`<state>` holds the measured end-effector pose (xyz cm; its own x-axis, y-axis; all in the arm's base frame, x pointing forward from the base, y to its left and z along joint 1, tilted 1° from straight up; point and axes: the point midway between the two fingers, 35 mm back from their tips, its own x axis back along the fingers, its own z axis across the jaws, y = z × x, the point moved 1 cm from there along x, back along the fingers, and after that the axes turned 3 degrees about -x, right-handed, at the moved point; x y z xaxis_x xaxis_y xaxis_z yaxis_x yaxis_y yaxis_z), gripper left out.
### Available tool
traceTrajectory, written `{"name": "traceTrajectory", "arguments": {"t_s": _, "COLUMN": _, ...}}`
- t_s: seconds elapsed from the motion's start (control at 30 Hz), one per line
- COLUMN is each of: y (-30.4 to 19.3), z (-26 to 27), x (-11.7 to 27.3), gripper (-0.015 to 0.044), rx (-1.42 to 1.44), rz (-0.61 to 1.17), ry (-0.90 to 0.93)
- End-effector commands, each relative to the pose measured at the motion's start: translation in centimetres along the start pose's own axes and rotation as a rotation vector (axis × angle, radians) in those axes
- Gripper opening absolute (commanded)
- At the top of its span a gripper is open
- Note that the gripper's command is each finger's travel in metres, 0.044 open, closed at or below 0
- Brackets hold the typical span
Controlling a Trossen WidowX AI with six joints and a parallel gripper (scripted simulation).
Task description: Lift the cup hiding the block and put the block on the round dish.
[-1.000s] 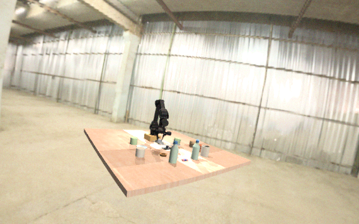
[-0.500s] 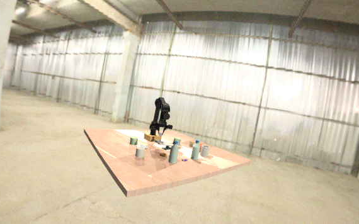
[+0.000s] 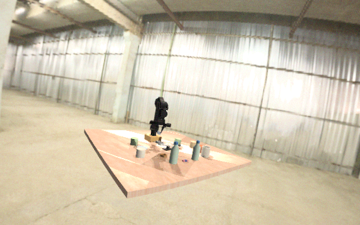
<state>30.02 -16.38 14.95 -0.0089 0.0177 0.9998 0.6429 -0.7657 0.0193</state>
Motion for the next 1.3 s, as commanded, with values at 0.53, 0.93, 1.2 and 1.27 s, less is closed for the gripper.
{"name": "traceTrajectory", "arguments": {"t_s": 0.53, "y": 1.5, "z": -9.4, "x": -6.3, "gripper": 0.0, "rx": -0.001, "rz": 0.007, "ry": -0.01}}
{"name": "traceTrajectory", "arguments": {"t_s": 0.93, "y": 0.9, "z": -13.4, "x": -8.8, "gripper": 0.0, "rx": -0.001, "rz": 0.008, "ry": -0.014}}
{"name": "traceTrajectory", "arguments": {"t_s": 1.2, "y": 1.0, "z": -13.5, "x": -11.2, "gripper": 0.0, "rx": -0.001, "rz": 0.008, "ry": -0.014}}
{"name": "traceTrajectory", "arguments": {"t_s": 1.27, "y": 0.9, "z": -13.5, "x": -12.2, "gripper": 0.0, "rx": -0.001, "rz": 0.008, "ry": -0.014}}
